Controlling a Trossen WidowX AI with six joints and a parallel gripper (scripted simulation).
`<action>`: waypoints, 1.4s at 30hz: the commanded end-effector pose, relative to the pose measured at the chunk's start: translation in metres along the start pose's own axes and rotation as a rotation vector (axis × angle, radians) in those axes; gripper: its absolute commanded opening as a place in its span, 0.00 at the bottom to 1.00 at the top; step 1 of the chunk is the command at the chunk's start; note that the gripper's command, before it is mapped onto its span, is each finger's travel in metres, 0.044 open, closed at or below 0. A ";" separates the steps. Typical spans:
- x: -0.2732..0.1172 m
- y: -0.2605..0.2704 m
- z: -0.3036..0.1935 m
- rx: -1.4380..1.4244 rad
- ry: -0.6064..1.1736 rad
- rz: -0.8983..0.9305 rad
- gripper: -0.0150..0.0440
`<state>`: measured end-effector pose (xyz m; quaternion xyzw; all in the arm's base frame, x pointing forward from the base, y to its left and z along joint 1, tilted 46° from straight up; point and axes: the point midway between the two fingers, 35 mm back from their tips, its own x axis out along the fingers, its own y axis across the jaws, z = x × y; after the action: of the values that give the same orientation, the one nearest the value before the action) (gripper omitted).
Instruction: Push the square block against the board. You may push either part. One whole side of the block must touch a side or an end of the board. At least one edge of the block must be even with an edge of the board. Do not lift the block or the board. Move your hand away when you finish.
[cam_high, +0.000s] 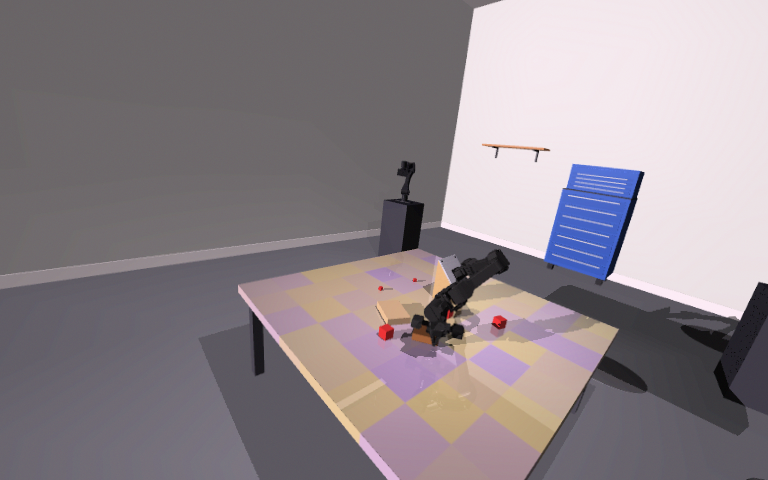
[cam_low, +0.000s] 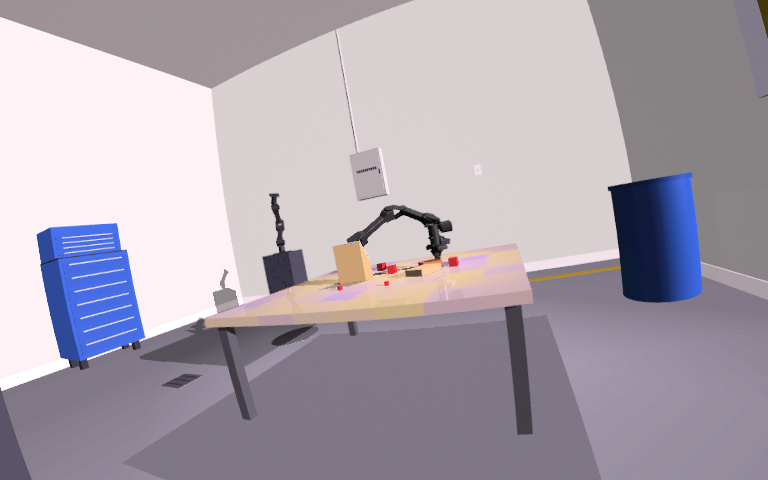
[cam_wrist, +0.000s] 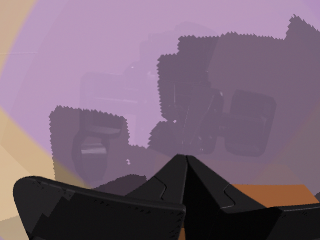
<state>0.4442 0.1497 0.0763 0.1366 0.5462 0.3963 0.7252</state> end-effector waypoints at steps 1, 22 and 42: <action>0.000 0.000 -0.006 0.004 0.005 0.001 0.25; 0.000 -0.001 -0.026 0.005 0.006 0.001 0.25; 0.001 -0.004 -0.045 0.006 0.007 0.001 0.25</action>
<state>0.4120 0.1370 0.0628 0.1372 0.5433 0.3953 0.7278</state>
